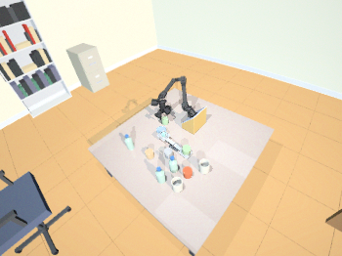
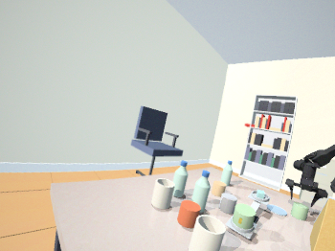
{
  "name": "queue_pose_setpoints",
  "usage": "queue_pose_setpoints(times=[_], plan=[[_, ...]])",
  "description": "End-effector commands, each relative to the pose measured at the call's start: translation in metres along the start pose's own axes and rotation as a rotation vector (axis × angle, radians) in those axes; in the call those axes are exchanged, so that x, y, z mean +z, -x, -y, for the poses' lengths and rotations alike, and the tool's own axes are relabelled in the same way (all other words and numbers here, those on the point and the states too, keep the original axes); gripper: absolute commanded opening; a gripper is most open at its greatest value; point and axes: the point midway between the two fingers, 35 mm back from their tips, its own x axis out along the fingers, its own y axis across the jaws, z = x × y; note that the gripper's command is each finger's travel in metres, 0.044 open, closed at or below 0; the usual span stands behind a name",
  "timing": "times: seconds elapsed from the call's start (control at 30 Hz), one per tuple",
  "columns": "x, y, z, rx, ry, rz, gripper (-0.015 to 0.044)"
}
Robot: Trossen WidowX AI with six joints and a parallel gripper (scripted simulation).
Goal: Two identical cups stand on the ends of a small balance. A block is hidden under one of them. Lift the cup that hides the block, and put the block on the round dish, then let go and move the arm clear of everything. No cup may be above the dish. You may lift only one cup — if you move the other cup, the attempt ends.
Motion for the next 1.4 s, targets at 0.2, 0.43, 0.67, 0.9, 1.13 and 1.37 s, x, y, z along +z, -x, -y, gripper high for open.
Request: queue_pose_setpoints(times=[0.2,0.43,0.67,0.9,1.13,1.37], plan=[[-0.009,0.020,0.016,-0.076,-0.056,-0.033,0.0282],[-0.005,0.022,0.032,-0.097,-0.227,-0.004,0.0260],[0.006,0.021,0.052,-0.099,-0.461,0.048,0.0260],[0.018,0.022,0.068,-0.077,-0.701,0.088,0.0260],[0.030,0.023,0.085,-0.049,-0.941,0.118,0.0260],[0.043,0.025,0.101,-0.019,-1.181,0.137,0.0260]])
